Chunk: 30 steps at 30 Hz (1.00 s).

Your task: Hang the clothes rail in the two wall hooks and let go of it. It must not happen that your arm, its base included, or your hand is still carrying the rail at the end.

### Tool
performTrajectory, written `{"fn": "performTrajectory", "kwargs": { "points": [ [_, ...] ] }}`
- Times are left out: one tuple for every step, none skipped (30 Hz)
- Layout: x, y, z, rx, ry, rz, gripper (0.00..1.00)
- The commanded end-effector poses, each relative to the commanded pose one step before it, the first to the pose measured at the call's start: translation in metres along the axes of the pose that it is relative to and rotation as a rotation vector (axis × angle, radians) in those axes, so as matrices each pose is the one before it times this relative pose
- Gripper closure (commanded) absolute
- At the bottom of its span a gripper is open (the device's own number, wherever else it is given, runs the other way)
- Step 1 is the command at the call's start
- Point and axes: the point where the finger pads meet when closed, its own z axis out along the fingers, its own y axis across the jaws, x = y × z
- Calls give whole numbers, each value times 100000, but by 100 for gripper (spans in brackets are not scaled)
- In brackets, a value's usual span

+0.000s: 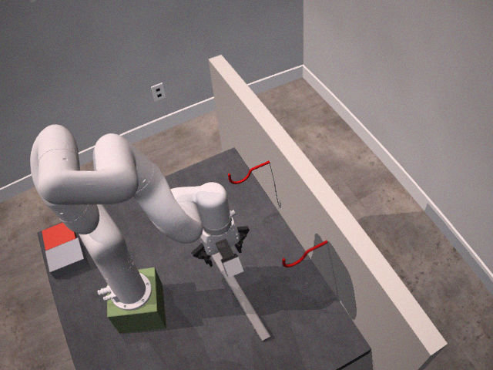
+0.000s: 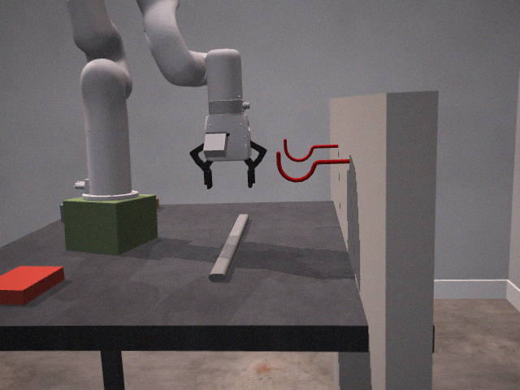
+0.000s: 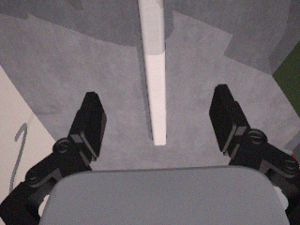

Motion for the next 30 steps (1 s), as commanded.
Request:
{"fn": "performTrajectory", "kwargs": {
  "points": [
    [-2, -180, 699, 338, -113, -28, 0],
    [0, 1, 166, -1, 0, 0, 0],
    [-1, 1, 166, -1, 0, 0, 0],
    [-1, 1, 166, -1, 0, 0, 0],
    [1, -2, 174, -1, -3, 0, 0],
    [0, 1, 167, -1, -1, 0, 0],
    [0, 1, 167, -1, -1, 0, 0],
    [0, 1, 167, -1, -1, 0, 0],
    [-1, 1, 167, -1, -1, 0, 0],
    [-1, 1, 166, -1, 0, 0, 0],
    [-1, 1, 166, -1, 0, 0, 0],
    [-1, 1, 166, -1, 0, 0, 0],
    [0, 0, 0, 0, 0, 0, 0],
    [0, 0, 0, 0, 0, 0, 0],
    [0, 0, 168, -1, -1, 0, 0],
    [0, -1, 172, -1, -2, 0, 0],
    [-1, 1, 166, -1, 0, 0, 0],
    [-1, 1, 166, -1, 0, 0, 0],
    [-1, 1, 166, -1, 0, 0, 0],
    [0, 0, 171, -1, -2, 0, 0],
    [-1, 1, 166, -1, 0, 0, 0],
    [-1, 1, 166, -1, 0, 1, 0],
    [-1, 1, 166, -1, 0, 1, 0],
    [0, 0, 171, -1, -1, 0, 0],
    [0, 1, 166, -1, 0, 1, 0],
    [0, 1, 166, -1, 0, 1, 0],
    [0, 1, 166, -1, 0, 1, 0],
    [0, 1, 166, -1, 0, 1, 0],
    [1, 0, 171, 0, -1, 0, 0],
    [0, 0, 0, 0, 0, 0, 0]
  ]
}}
